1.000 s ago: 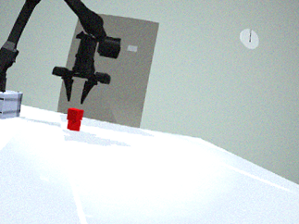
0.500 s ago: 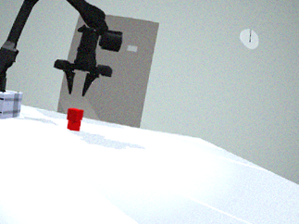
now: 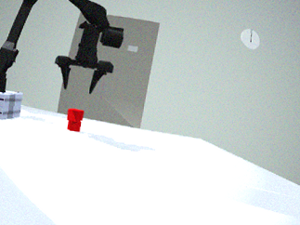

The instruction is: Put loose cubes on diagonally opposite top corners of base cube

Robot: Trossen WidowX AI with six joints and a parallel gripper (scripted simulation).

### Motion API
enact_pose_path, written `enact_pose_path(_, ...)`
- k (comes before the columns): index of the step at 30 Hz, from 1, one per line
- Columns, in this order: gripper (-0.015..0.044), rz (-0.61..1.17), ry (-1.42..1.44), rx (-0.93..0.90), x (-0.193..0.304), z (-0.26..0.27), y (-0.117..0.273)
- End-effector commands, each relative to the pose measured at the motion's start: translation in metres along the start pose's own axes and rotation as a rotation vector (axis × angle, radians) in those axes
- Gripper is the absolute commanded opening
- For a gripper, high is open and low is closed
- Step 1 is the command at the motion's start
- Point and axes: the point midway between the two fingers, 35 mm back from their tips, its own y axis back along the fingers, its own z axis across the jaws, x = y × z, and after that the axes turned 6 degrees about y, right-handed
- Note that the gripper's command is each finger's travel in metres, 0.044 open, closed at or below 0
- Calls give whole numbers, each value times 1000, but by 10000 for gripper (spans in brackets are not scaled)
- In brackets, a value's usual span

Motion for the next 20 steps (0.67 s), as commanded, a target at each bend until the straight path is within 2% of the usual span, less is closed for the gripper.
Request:
enact_pose_path(1, 400, -1, -1, 5, 0, -1, 4)
enact_pose_path(4, 400, -2, 0, 2, -9, 1, 2)
enact_pose_path(13, 400, -14, 1, -3, -127, 45, 6)
enact_pose_path(20, 400, -14, 1, -4, -135, 50, 6)
